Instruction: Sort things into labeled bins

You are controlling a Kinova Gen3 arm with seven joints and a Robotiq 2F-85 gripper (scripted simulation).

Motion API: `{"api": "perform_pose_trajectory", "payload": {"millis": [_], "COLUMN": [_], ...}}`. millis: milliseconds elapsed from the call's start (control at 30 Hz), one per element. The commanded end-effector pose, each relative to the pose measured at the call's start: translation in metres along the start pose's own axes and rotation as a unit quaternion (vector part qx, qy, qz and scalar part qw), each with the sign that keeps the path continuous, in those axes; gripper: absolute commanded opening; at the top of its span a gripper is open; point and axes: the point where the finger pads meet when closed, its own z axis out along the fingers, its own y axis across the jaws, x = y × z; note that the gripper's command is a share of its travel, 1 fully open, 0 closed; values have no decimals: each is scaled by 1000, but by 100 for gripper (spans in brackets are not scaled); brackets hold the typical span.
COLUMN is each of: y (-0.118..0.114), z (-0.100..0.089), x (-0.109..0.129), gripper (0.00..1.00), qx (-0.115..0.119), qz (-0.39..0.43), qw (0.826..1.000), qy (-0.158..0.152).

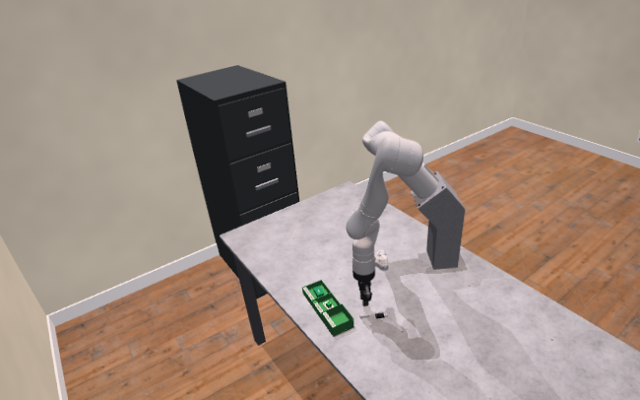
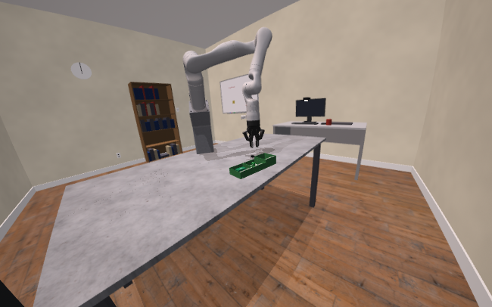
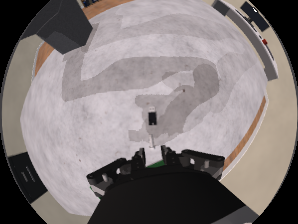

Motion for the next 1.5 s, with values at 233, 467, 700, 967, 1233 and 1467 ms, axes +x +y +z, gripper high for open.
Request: {"api": "perform_pose_trajectory", "payload": {"millis": [233, 467, 700, 967, 1233, 1467], "y": [0, -3, -7, -5, -1, 0], "z": [12, 40, 61, 61, 61, 64], "x": [0, 0, 0, 0, 0, 0], "gripper": [30, 30, 30, 30, 30, 30], "qx": [-1, -1, -1, -1, -1, -1], "qz": [0, 0, 0, 0, 0, 0], "qw": [1000, 1000, 1000, 1000, 1000, 1000], "qy": [0, 0, 0, 0, 0, 0]}}
